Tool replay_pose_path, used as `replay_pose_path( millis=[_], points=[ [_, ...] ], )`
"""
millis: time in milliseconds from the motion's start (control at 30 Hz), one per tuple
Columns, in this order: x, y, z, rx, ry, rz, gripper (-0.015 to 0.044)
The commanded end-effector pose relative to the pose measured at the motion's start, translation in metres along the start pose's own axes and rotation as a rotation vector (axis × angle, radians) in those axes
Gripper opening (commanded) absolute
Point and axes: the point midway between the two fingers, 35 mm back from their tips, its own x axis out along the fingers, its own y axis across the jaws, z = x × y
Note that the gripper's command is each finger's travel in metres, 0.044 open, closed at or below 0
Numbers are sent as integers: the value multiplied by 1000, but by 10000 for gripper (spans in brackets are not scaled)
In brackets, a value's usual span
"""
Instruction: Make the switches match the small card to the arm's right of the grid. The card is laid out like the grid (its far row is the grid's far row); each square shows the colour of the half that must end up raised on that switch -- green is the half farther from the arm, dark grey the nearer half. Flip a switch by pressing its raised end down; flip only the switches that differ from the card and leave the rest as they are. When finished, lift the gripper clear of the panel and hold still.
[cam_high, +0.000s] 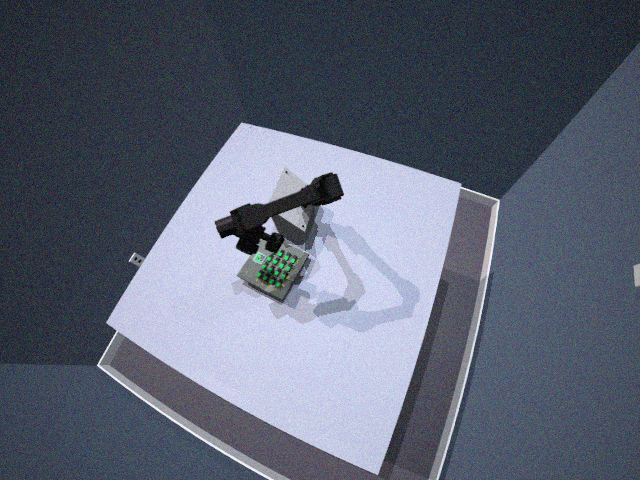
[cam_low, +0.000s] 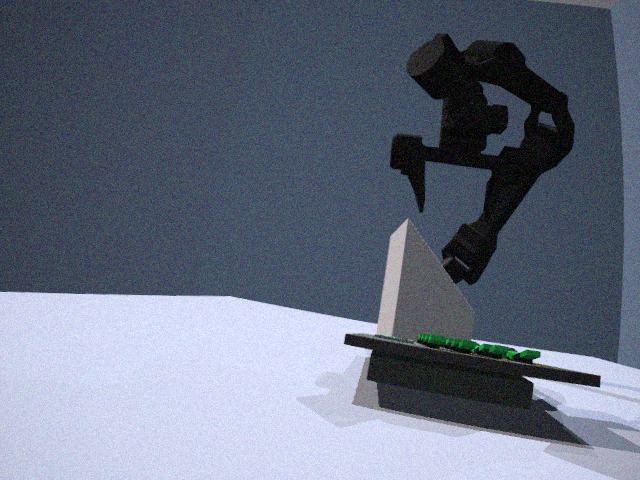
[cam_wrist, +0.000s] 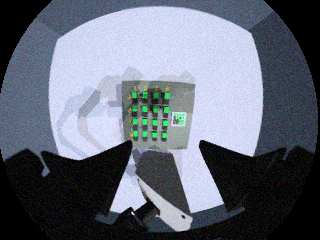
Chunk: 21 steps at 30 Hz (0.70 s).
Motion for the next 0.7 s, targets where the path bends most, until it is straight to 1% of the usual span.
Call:
replay_pose_path(
  millis=[0, 67, 167, 200, 467, 567, 667],
  points=[
    [3, 0, 1, 1, 0, 0, 374],
    [28, 4, 10, 12, -2, 1, 321],
    [81, 15, 21, 33, -1, 15, 242],
    [90, 18, 22, 36, 0, 19, 216],
    [99, 19, 23, 37, 5, 20, 6],
    [123, 20, 23, 37, 23, 21, 0],
    [129, 20, 23, 37, 27, 22, 0]
  ],
)
